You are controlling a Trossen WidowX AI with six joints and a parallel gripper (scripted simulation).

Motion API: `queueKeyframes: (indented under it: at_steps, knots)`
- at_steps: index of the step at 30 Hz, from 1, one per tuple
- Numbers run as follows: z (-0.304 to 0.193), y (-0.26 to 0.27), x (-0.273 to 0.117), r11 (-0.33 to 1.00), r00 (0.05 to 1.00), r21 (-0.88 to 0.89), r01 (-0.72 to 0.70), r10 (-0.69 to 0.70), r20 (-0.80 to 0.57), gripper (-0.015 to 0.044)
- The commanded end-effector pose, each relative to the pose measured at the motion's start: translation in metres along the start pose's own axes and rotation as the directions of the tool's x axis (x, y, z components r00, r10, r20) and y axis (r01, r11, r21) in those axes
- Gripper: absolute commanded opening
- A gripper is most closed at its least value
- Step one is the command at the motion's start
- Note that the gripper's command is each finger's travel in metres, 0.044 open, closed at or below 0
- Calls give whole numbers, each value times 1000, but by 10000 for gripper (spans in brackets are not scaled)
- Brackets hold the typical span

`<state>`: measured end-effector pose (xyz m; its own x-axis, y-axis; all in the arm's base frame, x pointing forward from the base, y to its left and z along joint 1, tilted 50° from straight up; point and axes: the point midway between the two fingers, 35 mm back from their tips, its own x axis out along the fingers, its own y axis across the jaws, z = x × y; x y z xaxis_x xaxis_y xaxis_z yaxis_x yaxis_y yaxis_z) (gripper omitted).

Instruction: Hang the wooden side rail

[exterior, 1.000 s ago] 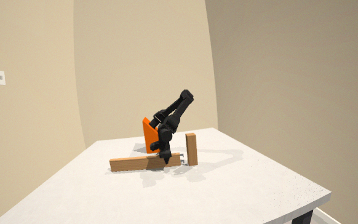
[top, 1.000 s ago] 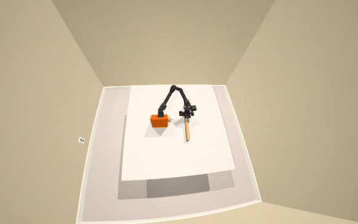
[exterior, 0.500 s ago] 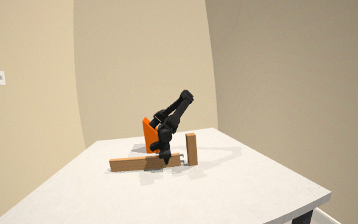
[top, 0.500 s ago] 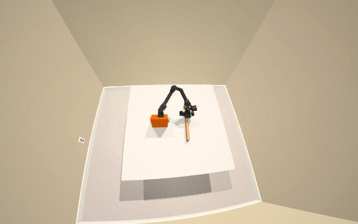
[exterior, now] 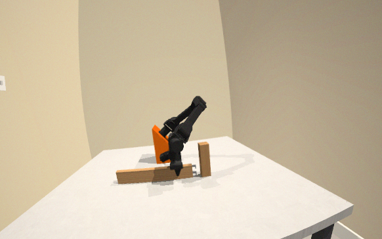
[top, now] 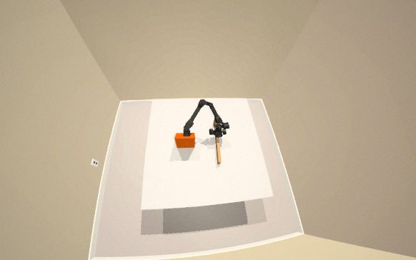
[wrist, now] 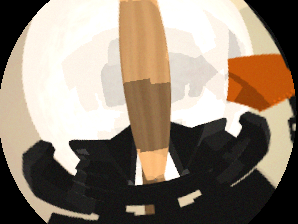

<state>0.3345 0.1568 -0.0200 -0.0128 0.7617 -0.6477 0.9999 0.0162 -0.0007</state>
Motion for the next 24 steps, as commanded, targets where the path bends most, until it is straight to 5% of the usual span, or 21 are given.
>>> queueKeyframes:
  at_steps: [1, 24]
  knots:
    - [-2, 8, 0, 999, 1000, -49, -11, 11, -1, 0]
    - [0, 6, 0, 999, 1000, -35, -6, 6, 0, 0]
